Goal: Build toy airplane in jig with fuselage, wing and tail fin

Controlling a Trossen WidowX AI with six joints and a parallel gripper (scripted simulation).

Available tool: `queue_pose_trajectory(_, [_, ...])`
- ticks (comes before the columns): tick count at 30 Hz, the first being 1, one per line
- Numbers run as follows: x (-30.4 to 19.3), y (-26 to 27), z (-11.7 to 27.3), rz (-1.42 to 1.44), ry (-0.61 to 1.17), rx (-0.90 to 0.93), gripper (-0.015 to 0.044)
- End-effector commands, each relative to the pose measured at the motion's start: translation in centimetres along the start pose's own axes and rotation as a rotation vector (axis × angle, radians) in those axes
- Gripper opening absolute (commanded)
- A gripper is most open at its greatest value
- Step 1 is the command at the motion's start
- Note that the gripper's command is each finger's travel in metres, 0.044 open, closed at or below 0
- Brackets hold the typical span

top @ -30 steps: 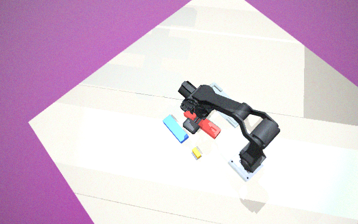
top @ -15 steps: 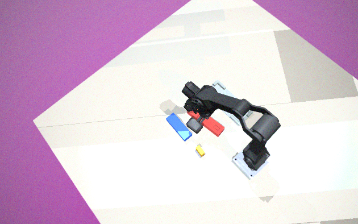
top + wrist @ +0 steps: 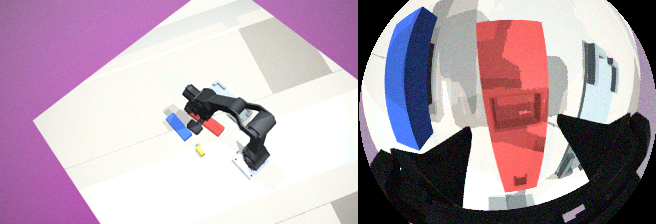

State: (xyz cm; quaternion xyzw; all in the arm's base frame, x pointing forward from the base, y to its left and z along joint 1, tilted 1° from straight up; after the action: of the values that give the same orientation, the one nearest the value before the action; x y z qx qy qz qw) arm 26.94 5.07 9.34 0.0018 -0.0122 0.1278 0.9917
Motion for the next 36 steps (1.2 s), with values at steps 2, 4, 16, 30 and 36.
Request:
queue_pose_trajectory(2, [-0.2,0.0,-0.8,-0.006,0.007,0.004,0.044])
queue_pose_trajectory(4, [-0.2,0.0,-1.0,-0.006,0.007,0.004,0.044])
queue_pose_trajectory(16, [-0.2,0.0,-1.1,-0.006,0.007,0.004,0.019])
queue_pose_trajectory(30, [0.3,0.0,0.8,-0.006,0.006,0.004,0.0])
queue_pose_trajectory(36, [0.5,0.0,2.6,-0.006,0.006,0.004,0.0])
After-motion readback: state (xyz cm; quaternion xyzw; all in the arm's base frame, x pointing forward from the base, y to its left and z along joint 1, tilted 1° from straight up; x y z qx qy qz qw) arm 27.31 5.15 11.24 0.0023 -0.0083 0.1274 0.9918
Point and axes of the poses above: the point midway between the two fingers, 35 mm back from their tips, its own z axis back along the fingers, its own y axis across the jaws, x = y × z, the point moved 9 cm from there along z, back along the fingers, and after that the axes turned 1 degree about -z, right-handed, at the moved point
